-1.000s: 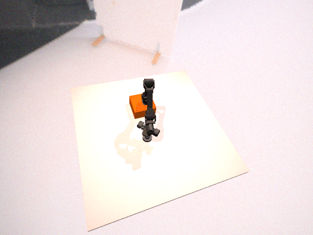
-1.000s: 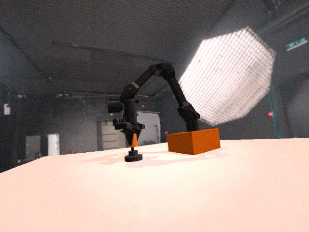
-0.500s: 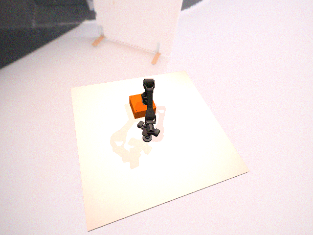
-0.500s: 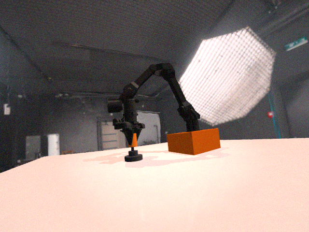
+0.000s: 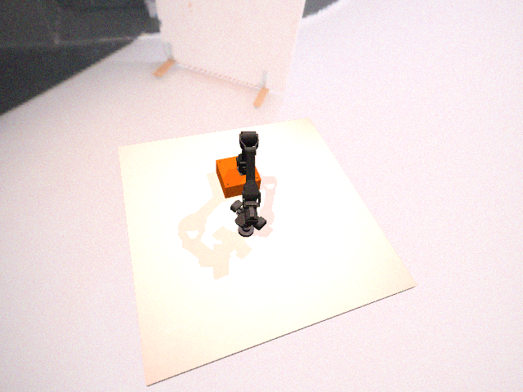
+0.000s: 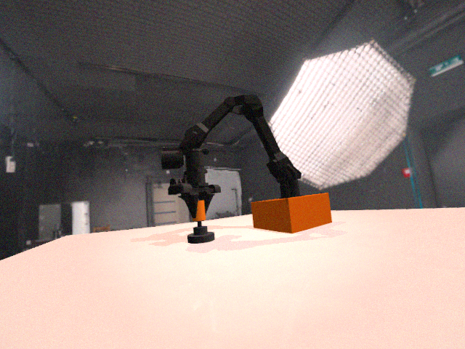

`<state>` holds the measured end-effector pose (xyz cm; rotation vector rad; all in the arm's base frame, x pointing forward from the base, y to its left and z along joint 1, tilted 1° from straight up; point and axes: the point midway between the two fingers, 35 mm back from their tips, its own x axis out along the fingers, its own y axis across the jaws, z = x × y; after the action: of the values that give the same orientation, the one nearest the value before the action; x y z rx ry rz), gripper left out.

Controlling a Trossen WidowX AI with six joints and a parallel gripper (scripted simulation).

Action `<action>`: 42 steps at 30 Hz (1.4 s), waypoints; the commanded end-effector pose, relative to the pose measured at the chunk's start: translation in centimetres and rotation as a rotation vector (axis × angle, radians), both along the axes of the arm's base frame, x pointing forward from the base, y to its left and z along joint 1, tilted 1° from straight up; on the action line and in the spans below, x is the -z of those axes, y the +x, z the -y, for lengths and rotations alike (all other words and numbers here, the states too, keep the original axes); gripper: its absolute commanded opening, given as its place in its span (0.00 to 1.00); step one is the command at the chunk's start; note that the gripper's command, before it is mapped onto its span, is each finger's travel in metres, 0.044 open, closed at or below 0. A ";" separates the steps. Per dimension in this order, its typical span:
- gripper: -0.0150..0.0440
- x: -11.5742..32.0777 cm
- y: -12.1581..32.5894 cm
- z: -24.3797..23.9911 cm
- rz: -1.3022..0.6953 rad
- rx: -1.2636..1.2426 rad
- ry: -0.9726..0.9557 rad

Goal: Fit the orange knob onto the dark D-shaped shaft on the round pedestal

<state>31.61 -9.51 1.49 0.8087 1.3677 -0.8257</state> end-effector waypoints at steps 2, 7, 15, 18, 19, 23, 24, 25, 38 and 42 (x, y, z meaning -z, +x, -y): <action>0.25 0.1 -0.1 0.0 0.002 0.008 -0.001; 0.25 0.2 -0.2 0.0 0.002 0.008 -0.001; 0.25 0.4 -0.2 0.0 0.002 0.008 -0.001; 0.25 0.4 -0.2 0.0 0.002 0.008 -0.001; 0.25 0.4 -0.2 0.0 0.002 0.008 -0.001; 0.25 0.5 -0.2 0.0 0.002 0.008 -0.001; 0.25 0.5 -0.2 0.0 0.002 0.008 -0.001; 0.25 0.5 -0.2 0.0 0.002 0.008 -0.001; 0.25 1.3 0.0 0.0 0.002 0.004 -0.001; 0.25 1.8 0.0 0.0 0.002 0.004 -0.001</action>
<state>31.43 -9.51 -0.10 0.8115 1.3728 -0.8316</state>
